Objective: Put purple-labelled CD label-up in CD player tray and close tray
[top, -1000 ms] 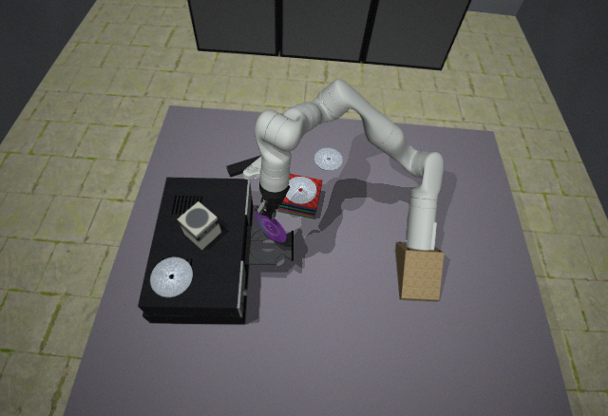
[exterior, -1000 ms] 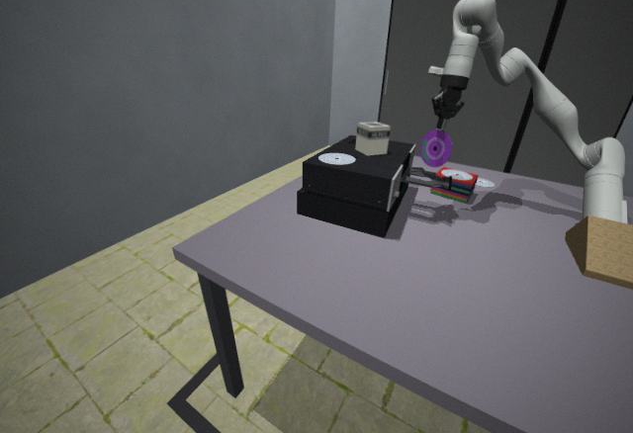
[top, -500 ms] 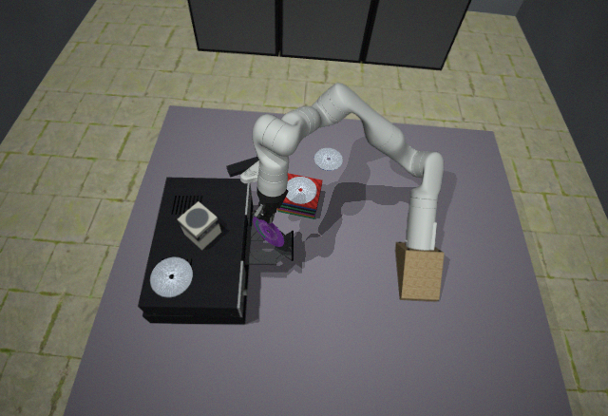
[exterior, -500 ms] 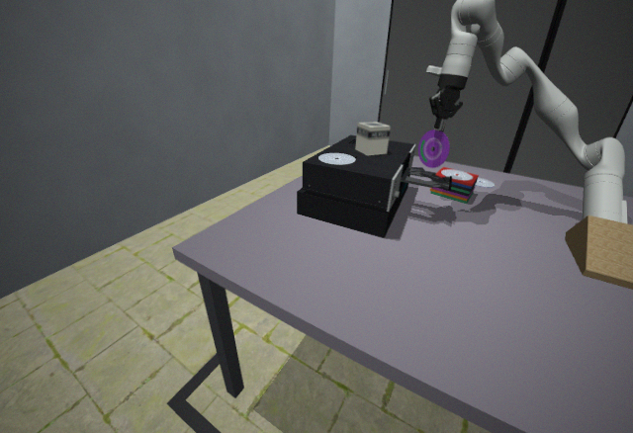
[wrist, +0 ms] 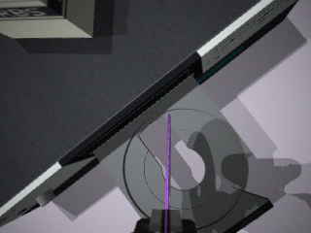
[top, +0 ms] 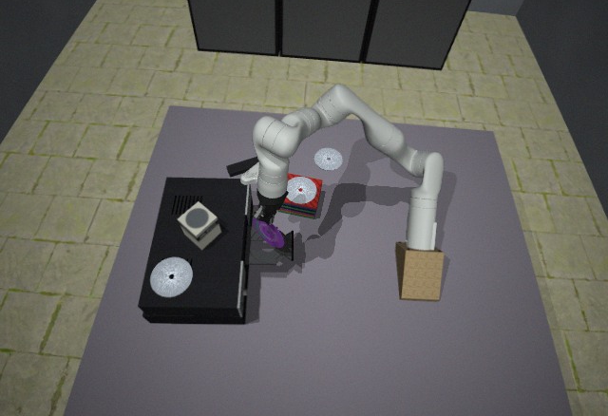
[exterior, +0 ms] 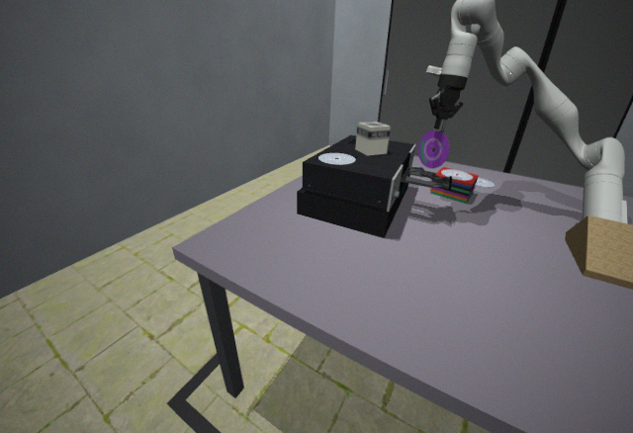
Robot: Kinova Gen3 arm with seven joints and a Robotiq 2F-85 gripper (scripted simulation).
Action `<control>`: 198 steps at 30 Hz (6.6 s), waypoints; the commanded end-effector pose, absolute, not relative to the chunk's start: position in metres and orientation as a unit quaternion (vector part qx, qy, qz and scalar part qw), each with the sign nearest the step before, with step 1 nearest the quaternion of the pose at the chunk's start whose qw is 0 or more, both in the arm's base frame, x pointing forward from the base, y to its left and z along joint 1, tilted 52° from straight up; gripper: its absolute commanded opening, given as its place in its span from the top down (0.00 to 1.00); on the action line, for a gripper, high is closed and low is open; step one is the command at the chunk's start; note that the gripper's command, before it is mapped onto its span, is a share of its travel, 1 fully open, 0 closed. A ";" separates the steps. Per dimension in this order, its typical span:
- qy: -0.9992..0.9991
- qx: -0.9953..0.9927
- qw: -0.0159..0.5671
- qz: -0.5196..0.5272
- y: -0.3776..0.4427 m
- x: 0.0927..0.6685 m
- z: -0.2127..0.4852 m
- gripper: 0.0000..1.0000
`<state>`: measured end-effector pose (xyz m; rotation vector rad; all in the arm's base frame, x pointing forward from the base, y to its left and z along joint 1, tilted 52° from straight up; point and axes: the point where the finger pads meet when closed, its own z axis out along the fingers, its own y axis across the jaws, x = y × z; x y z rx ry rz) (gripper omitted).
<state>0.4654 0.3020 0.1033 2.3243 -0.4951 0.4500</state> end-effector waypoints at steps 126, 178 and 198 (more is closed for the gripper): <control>-0.145 0.956 0.113 0.227 0.245 0.436 0.128 0.89; -0.094 0.959 -0.082 0.255 0.194 0.424 0.128 0.89; -0.089 0.957 -0.103 0.257 0.188 0.423 0.127 0.89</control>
